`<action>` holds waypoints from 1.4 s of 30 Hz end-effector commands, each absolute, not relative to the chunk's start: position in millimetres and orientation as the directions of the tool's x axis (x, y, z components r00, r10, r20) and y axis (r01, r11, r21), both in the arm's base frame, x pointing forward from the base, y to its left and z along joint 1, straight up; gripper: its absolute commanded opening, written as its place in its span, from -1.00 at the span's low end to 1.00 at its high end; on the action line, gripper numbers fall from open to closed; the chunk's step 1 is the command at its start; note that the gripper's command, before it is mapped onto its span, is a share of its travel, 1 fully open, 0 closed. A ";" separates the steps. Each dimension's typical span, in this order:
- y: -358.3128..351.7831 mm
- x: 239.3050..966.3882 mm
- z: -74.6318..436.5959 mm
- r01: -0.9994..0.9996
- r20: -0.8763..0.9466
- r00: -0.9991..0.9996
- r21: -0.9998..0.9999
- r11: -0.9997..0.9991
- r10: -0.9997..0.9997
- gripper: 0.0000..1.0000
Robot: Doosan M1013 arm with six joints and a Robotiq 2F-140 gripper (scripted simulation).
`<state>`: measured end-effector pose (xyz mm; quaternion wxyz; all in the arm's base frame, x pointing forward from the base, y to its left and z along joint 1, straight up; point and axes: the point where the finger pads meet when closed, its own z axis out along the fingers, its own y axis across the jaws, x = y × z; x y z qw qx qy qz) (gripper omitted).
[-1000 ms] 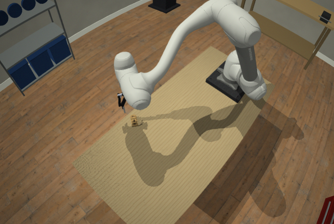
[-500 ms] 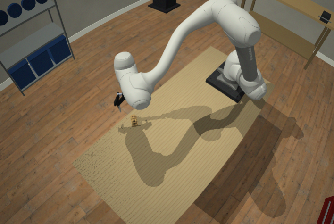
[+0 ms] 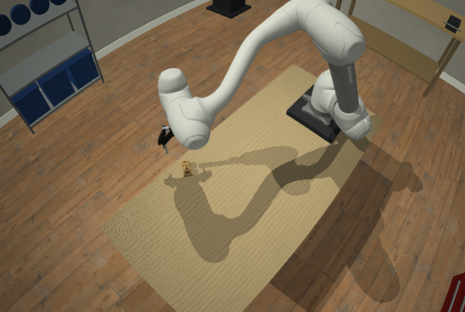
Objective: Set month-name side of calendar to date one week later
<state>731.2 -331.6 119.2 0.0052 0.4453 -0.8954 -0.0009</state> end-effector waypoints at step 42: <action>-333.0 732.0 162.0 -0.798 0.005 -0.602 0.005 0.602 -0.798 1.00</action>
